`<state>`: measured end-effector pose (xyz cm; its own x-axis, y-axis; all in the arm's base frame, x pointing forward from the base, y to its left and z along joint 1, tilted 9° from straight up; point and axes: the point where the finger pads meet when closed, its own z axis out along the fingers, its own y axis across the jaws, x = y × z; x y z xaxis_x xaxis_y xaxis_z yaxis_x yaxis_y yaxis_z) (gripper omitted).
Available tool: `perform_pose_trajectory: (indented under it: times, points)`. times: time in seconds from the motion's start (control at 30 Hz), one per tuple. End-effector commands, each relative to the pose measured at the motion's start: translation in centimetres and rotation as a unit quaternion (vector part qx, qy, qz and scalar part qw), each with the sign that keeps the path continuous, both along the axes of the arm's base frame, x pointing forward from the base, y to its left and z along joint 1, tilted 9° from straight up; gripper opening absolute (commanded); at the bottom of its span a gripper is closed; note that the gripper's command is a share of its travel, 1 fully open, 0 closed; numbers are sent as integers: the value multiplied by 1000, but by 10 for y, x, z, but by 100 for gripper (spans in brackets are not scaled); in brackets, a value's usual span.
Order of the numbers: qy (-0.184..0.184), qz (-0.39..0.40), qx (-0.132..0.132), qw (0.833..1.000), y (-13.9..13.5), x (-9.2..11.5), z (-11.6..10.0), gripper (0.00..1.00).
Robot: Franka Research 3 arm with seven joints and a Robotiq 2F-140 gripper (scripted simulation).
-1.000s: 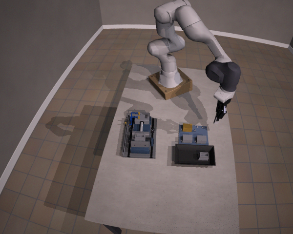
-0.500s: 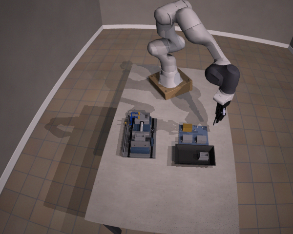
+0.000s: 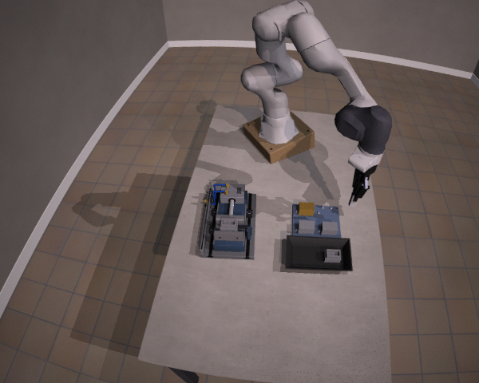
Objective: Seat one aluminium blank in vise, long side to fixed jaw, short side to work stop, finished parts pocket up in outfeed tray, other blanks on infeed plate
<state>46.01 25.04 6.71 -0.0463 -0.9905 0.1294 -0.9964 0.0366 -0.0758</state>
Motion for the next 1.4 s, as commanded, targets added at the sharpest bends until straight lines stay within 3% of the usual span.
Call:
perform_pose_trajectory:
  times: [0.0,1.03,1.37]
  points:
    - [-1,-2,0,1000,0,0,-1,0]
    - [-1,-2,0,1000,0,0,-1,0]
    - [-1,-2,0,1000,1,0,10,0]
